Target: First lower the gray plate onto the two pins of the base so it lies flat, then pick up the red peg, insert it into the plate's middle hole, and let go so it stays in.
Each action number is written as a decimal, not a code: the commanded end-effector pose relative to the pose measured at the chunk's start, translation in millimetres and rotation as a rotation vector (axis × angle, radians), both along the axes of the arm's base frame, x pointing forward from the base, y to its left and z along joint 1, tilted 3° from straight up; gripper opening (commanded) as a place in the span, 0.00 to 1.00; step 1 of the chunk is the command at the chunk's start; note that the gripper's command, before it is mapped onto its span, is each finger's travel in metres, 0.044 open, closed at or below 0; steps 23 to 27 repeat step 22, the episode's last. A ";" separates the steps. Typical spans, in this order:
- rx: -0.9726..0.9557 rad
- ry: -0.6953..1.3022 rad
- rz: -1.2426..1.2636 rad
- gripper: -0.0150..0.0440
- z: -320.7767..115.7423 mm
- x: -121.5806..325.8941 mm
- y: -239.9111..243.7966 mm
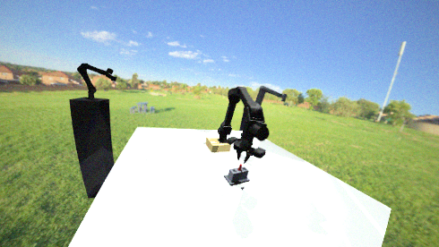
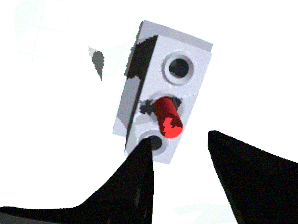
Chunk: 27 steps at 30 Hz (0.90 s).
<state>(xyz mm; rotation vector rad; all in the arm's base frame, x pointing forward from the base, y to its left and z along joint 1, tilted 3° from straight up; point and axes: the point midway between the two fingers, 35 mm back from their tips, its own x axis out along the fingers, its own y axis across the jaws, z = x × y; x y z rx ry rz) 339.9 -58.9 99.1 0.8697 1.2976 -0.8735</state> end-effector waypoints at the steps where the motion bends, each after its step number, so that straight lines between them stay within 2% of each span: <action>1: 0.003 -0.004 0.004 0.51 3.7 -0.3 0.1; 27: 0.003 -0.003 0.004 0.51 17.8 -7.0 -2.3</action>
